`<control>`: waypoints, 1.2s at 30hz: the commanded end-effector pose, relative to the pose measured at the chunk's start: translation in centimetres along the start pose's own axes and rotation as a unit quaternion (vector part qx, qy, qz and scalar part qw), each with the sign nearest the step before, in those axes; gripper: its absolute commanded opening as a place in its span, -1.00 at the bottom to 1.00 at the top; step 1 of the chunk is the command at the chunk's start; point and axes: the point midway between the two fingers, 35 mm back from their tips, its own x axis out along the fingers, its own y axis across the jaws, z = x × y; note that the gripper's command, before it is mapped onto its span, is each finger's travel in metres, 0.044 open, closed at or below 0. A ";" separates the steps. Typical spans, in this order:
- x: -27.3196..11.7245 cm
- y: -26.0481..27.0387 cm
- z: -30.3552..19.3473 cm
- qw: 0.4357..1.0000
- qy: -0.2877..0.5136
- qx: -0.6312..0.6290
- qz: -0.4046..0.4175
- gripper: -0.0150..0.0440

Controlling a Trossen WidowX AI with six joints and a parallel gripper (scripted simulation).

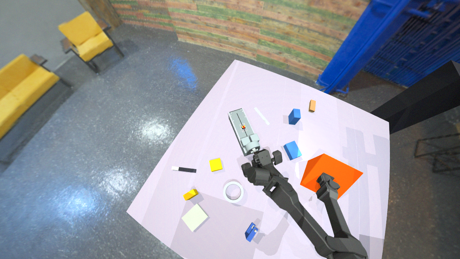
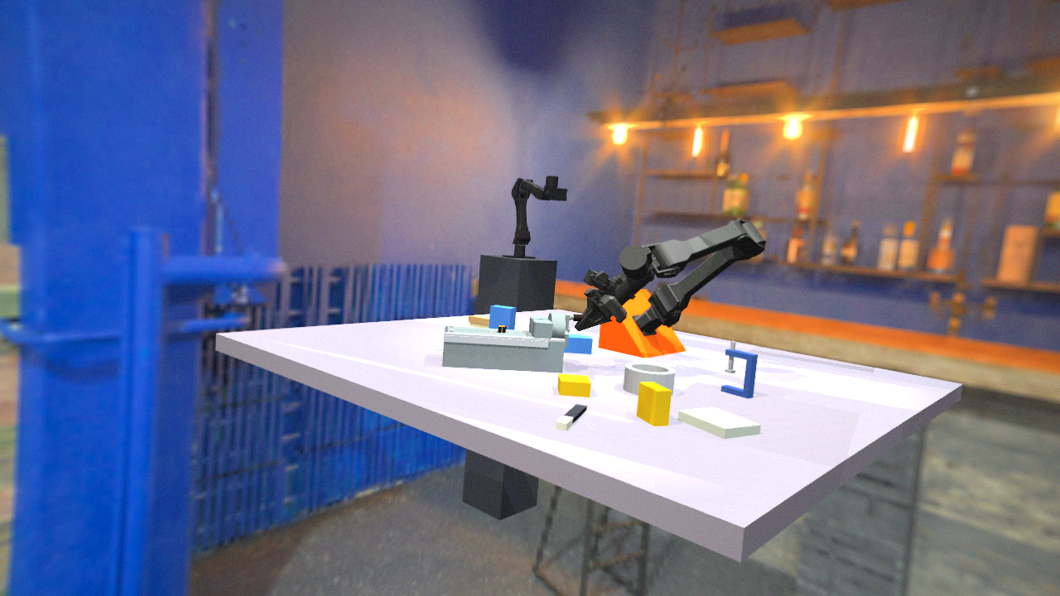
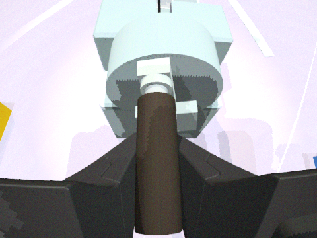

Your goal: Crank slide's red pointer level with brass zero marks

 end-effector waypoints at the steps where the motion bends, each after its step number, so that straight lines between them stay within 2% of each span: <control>1: -0.2 -0.9 0.1 1.000 -0.003 0.004 -0.007 -0.49; 36: 0.0 -1.2 0.0 1.000 -0.003 0.004 -0.007 -0.49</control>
